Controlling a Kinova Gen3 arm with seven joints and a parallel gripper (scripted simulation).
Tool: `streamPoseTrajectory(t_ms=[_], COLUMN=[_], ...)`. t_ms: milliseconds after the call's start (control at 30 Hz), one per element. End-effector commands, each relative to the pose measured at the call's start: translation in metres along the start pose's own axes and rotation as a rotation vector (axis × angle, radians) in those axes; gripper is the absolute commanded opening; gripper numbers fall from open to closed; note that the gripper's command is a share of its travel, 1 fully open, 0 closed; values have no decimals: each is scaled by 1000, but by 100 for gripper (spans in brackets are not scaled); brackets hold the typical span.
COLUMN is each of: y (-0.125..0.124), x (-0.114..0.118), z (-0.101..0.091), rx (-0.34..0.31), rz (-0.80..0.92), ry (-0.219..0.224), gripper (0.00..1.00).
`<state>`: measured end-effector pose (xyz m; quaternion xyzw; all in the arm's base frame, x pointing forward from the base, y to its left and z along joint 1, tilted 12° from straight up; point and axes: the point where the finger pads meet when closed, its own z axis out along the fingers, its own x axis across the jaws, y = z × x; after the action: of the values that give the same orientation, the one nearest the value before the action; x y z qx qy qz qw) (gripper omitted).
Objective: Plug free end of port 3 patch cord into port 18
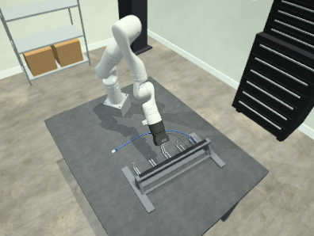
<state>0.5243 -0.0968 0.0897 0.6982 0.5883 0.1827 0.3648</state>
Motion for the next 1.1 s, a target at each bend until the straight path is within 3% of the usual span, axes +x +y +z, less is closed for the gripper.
streamPoseTrajectory(t_ms=[0,633,1067], y=[1,1,1], x=[0,0,0], z=[0,-2,-34], rx=[-2,-2,-2], rz=[0,0,0], ry=[0,0,0], gripper=[0,0,0])
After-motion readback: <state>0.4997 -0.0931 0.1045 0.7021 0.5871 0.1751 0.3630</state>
